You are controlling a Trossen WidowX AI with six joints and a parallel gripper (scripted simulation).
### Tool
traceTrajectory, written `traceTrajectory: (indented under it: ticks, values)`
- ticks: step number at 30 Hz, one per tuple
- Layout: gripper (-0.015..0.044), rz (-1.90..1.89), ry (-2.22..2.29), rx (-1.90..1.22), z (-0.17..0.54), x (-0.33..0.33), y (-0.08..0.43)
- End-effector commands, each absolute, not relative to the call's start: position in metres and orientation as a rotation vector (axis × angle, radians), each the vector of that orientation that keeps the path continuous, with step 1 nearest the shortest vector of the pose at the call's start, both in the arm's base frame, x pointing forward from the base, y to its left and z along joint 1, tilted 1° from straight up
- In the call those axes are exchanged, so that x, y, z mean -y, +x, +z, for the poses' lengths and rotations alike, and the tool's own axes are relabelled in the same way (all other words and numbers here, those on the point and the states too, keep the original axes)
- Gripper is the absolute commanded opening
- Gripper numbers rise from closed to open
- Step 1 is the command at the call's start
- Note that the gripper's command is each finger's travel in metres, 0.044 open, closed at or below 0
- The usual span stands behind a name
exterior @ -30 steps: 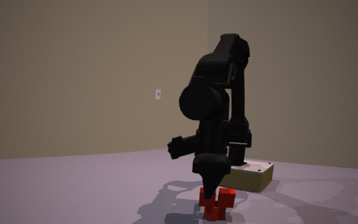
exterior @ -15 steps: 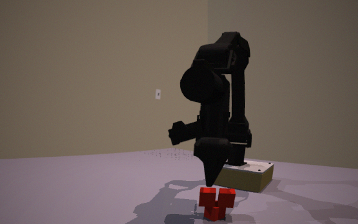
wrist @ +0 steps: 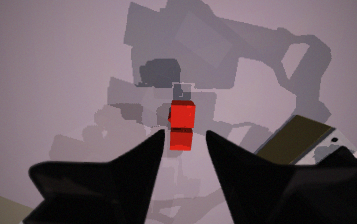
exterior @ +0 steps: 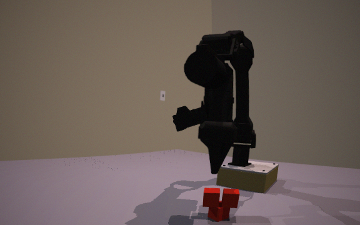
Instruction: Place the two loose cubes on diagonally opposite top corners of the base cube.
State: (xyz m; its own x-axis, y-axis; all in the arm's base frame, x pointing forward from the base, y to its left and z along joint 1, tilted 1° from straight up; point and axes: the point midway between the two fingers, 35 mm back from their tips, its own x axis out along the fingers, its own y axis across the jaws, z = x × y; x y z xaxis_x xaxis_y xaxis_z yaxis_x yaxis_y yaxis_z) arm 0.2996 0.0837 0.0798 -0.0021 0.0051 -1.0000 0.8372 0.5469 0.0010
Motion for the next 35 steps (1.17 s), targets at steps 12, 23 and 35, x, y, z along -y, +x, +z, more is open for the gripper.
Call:
traceTrajectory:
  ticks: [12, 23, 35]
  values:
    - [0.0400, -0.769, 0.778, -1.431, 0.097, -0.084, 0.300]
    - [0.0400, -0.764, 0.784, -1.438, 0.098, -0.185, 0.255]
    - [0.0400, -0.764, 0.785, -1.441, 0.099, -0.214, 0.233]
